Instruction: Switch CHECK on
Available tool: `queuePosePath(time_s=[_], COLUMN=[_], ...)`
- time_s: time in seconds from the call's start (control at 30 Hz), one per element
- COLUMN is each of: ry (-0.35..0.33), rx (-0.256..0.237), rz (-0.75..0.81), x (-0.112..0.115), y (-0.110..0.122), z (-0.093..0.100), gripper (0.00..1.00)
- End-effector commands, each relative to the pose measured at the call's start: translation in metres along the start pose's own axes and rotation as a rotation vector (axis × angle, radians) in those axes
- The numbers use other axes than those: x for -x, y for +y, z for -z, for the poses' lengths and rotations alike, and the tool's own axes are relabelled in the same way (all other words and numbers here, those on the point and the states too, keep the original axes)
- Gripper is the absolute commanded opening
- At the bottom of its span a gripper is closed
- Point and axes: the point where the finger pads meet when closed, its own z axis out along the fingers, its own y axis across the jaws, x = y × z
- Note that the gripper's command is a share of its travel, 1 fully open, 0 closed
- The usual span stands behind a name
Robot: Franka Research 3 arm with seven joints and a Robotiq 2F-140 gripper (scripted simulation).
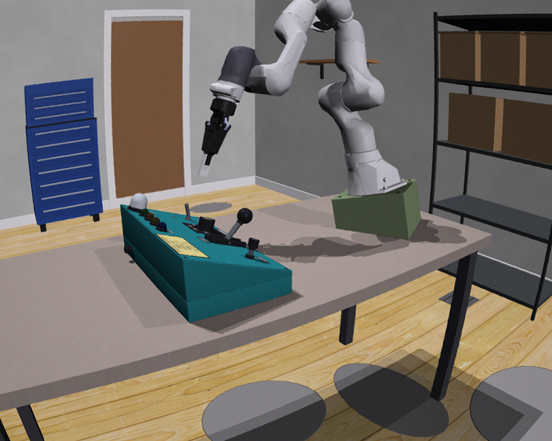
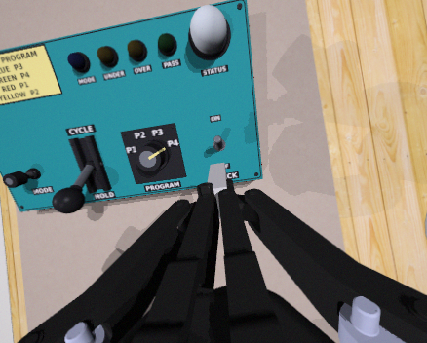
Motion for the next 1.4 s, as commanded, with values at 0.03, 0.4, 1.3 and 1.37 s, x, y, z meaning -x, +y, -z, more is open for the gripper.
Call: queuePosePath(time_s=[0.03,0.4,1.3,1.37], ry=[-0.035,-0.035,-0.035,-0.035], rx=[0.006,0.006,0.006,0.006], rz=[-0.008,-0.008,-0.008,-0.008], x=[0.0117,0.0117,0.0117,0.0117], y=[0.0004,0.0004,0.0004,0.0004], z=[0.0015,0.0018,0.0018,0.0018], gripper=[0.0,1.0,1.0,1.0])
